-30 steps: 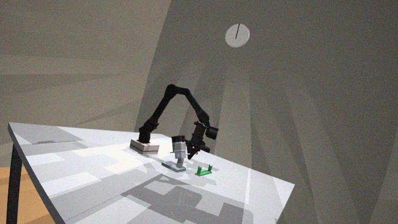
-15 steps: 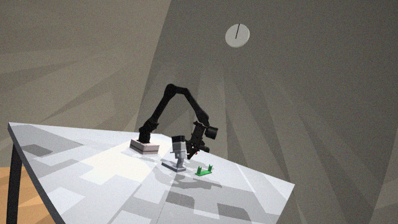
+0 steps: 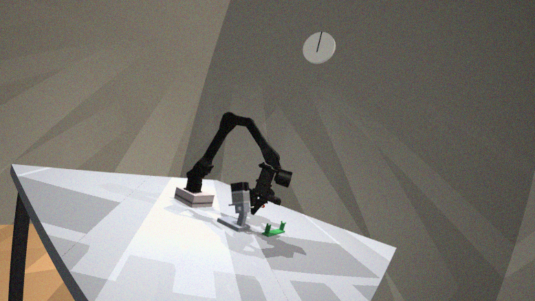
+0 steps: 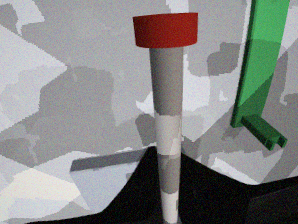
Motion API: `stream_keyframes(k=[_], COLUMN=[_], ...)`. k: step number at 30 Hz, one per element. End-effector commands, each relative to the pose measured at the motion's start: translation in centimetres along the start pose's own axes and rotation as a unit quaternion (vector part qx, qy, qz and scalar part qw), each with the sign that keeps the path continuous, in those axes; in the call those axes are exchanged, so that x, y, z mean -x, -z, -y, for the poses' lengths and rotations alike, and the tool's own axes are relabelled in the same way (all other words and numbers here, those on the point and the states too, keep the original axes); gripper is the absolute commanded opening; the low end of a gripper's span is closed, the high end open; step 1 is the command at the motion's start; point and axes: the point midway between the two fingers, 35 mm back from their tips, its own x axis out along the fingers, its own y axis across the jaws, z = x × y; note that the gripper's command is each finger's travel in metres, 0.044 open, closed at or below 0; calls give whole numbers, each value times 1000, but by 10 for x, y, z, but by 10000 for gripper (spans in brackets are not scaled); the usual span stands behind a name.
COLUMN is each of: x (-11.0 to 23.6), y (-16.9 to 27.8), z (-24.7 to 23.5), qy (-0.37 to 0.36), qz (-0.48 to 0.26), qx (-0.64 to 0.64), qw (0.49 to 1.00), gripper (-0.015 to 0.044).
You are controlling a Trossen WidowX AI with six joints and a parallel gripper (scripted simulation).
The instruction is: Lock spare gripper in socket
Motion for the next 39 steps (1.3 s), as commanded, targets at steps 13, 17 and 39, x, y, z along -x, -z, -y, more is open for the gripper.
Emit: stream_keyframes(k=[13,17,39], x=[-3,-3,-6], y=[8,9,19], z=[-1,-1,-2], qy=[2,3,7], qz=[-2,-2,-1], qx=[1,1,1], qw=[1000,1000,1000], gripper=[0,0,0])
